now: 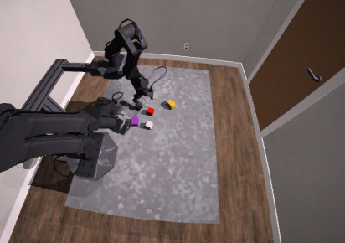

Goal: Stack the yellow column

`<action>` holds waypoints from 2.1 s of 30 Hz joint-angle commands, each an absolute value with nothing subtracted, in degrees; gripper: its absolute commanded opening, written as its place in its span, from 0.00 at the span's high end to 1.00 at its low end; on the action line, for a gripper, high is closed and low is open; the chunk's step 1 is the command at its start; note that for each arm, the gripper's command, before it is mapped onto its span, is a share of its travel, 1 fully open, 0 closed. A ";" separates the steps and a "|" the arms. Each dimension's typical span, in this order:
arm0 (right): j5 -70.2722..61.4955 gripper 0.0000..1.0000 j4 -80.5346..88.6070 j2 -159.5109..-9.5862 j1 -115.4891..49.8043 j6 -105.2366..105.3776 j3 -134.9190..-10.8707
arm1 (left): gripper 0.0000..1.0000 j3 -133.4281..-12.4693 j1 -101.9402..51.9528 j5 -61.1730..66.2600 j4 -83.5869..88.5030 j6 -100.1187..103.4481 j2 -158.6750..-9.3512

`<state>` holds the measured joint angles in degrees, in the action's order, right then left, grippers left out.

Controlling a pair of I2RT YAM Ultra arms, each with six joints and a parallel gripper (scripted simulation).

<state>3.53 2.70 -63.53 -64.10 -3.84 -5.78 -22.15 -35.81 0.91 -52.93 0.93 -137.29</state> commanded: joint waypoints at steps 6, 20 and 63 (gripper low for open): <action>5.37 0.00 17.77 -52.90 -66.99 -2.20 -9.83 | 0.00 -20.60 -36.50 0.44 -54.50 1.40 -138.03; 6.80 0.00 31.45 -29.25 -70.97 -1.01 -13.80 | 0.00 -20.48 -36.68 0.43 -54.58 1.42 -138.07; 4.65 0.00 -14.55 -51.46 -61.23 -3.04 -22.41 | 0.36 -48.35 1.48 34.04 -47.67 -44.09 -156.09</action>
